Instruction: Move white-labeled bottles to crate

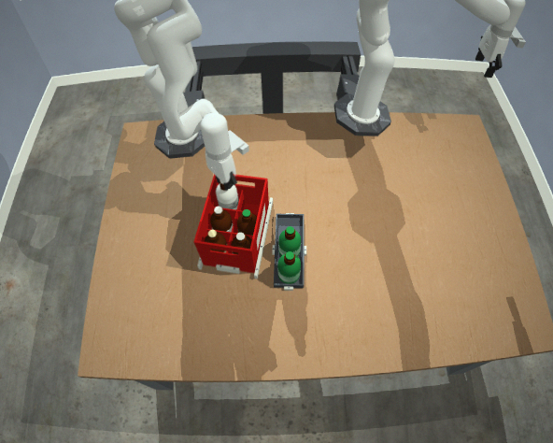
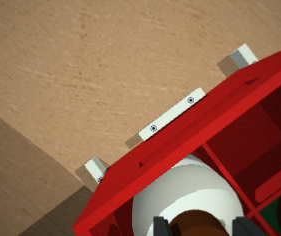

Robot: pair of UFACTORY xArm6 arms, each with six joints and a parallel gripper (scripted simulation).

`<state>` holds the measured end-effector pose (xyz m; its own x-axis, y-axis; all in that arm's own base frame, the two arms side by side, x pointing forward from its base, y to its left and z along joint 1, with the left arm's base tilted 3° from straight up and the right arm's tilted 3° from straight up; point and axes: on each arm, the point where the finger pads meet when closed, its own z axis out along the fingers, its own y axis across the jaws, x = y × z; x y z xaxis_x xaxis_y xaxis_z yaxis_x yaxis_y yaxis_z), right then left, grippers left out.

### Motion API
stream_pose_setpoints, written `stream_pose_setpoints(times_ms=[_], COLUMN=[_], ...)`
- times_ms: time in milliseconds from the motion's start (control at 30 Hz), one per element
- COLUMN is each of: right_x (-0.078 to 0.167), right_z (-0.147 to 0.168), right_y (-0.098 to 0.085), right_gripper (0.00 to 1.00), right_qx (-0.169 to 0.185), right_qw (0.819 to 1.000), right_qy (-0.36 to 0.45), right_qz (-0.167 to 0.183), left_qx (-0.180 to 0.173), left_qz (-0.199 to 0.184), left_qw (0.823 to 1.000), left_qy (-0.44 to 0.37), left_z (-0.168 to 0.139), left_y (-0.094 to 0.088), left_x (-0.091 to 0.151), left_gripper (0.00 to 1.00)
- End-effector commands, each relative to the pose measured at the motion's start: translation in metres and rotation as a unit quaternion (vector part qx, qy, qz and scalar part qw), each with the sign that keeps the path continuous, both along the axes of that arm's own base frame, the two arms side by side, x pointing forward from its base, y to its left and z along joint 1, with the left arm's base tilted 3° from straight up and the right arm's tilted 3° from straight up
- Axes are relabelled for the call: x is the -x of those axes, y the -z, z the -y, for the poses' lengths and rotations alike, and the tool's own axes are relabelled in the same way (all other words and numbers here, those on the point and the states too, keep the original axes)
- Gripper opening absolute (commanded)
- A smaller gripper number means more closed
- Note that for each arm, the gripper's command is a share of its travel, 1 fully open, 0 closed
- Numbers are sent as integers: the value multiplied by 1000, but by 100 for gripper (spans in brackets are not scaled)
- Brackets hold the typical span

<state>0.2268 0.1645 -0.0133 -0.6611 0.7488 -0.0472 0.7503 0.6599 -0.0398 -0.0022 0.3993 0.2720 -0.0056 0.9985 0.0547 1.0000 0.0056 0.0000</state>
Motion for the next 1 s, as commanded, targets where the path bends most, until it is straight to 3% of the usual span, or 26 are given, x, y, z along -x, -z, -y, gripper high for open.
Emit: stream_pose_setpoints(times_ms=[0, 967], right_x=[-1, -1], right_z=[-1, 0], right_y=[4, 19], right_gripper=[0, 0], right_qx=[-1, -1], right_qw=[1000, 1000], right_qy=[0, 0], right_qz=[2, 2], left_qx=[-2, -2], left_qz=[0, 0], left_qw=[1000, 1000], left_qy=[0, 0], left_z=[-1, -1], left_y=[-2, -2], left_x=[0, 0], left_gripper=[100, 100])
